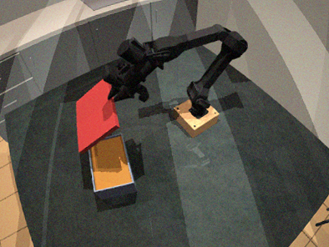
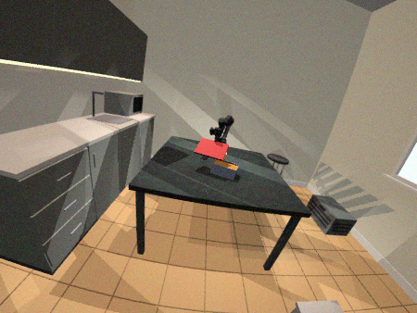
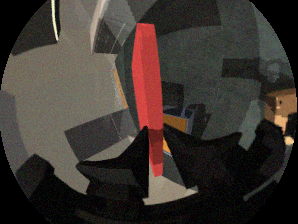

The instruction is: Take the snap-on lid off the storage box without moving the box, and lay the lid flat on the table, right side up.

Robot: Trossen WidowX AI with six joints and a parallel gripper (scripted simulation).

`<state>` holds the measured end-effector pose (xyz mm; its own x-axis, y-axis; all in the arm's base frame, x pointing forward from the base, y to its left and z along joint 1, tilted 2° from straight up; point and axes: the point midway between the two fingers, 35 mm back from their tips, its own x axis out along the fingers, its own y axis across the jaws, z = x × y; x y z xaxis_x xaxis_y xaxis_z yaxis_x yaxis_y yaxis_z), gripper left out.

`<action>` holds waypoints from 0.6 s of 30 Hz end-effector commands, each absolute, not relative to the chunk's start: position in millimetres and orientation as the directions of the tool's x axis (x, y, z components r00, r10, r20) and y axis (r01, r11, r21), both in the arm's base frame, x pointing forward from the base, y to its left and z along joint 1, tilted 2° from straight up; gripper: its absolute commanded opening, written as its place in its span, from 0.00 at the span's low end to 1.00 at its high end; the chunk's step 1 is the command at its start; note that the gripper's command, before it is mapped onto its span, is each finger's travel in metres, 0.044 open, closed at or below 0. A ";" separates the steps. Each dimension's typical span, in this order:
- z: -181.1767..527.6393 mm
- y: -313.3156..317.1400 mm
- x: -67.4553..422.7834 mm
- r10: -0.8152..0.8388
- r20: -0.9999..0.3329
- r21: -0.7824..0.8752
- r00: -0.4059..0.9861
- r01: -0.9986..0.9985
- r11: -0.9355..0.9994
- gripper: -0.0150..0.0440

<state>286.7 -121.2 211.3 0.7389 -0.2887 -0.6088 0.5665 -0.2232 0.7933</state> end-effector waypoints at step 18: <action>212.5 -157.8 269.8 -0.288 -0.604 0.797 0.743 0.566 -0.213 0.25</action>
<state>270.4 -153.4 207.5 0.7329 -0.2880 -0.6163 0.5737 -0.2252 0.7875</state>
